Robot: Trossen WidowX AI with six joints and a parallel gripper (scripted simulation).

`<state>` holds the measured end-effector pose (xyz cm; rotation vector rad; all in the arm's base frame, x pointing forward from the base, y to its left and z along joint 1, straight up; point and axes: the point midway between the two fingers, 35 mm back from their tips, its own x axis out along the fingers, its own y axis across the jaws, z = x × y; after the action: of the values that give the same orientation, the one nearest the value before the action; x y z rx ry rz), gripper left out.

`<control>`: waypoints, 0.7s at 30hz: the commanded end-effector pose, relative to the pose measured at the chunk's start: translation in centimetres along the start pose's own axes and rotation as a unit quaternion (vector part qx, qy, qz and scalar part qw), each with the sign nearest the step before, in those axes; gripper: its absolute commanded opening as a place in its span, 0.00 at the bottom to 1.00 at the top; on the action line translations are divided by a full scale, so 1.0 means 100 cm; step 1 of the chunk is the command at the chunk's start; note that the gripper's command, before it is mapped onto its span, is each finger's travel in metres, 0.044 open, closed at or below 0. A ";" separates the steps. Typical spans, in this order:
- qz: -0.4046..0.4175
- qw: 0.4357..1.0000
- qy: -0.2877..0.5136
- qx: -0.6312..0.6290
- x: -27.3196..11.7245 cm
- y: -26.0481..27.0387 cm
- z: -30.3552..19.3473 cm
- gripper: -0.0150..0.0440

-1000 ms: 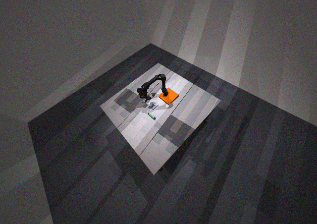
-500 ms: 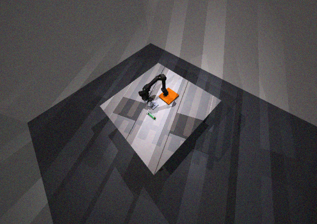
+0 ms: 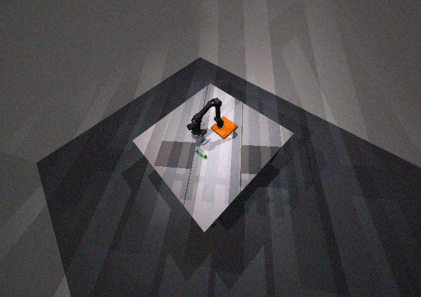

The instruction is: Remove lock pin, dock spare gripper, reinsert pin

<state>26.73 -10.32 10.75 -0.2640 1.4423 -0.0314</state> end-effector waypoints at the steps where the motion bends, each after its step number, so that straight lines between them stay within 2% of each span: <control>1: -0.019 1.000 0.011 -0.003 -0.005 0.004 -0.003 0.25; 21: -0.099 0.984 0.104 -0.104 -0.014 0.031 -0.024 0.25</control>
<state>24.13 -7.71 11.25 -0.5460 1.5988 -0.0629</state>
